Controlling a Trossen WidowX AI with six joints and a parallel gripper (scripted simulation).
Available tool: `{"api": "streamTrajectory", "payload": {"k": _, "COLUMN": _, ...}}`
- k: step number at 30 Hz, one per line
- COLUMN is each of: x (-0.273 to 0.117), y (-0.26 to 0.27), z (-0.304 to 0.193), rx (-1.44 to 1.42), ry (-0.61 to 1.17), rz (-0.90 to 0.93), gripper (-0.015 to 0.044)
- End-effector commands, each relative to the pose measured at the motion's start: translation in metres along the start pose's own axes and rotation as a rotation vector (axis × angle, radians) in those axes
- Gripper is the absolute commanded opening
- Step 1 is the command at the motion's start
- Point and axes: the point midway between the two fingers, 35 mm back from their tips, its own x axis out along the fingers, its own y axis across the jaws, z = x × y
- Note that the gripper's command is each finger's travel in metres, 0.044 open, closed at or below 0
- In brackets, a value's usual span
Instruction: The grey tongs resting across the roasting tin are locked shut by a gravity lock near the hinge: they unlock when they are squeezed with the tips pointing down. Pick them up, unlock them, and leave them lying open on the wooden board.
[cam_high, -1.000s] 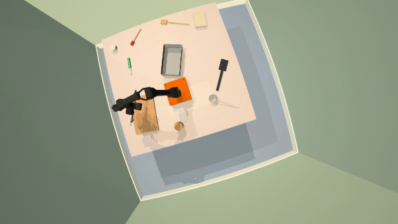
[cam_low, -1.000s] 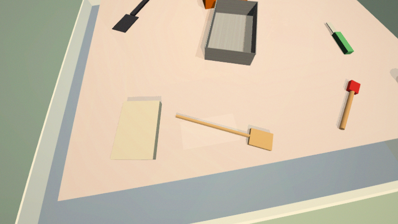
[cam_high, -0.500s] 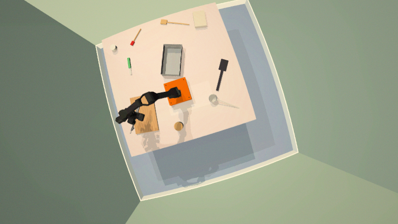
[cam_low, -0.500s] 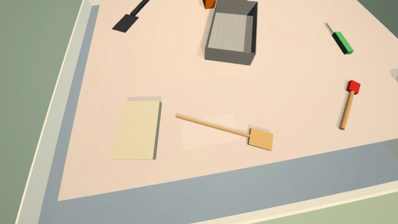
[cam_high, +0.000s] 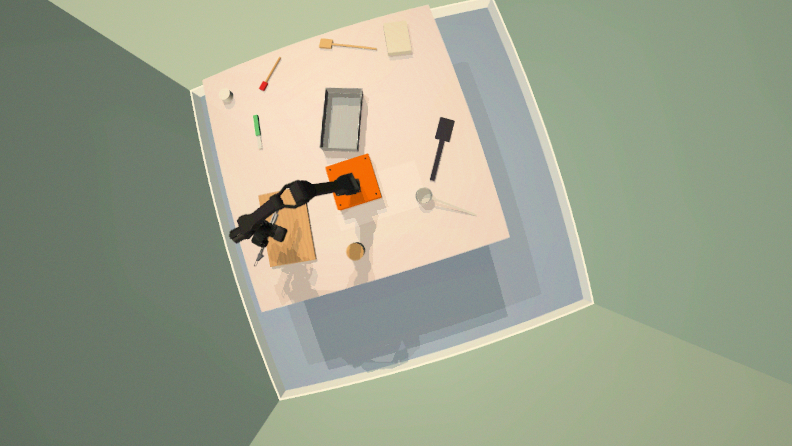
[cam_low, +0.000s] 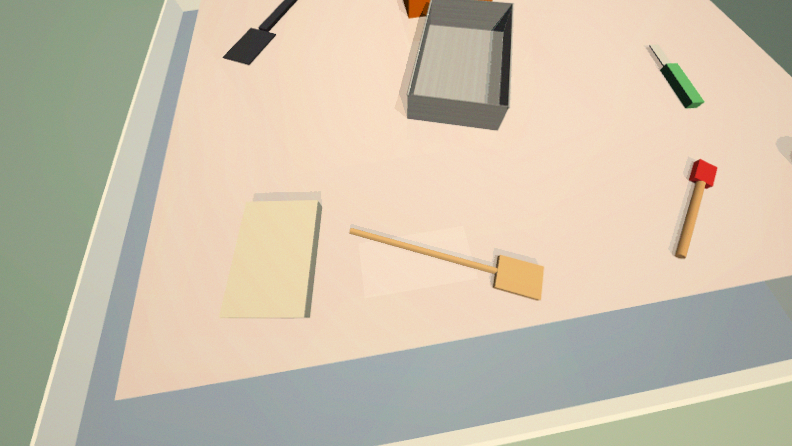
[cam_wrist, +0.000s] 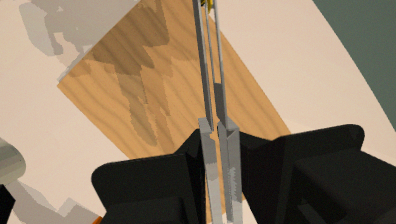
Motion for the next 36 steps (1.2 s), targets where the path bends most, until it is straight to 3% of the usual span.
{"api": "streamTrajectory", "payload": {"k": 1, "x": -0.004, "y": -0.005, "z": 0.002, "rx": 0.038, "ry": -0.103, "rz": 0.006, "gripper": -0.015}}
{"api": "streamTrajectory", "payload": {"k": 36, "x": -0.054, "y": -0.011, "z": -0.013, "rx": 0.037, "ry": -0.935, "rz": 0.017, "gripper": -0.015}}
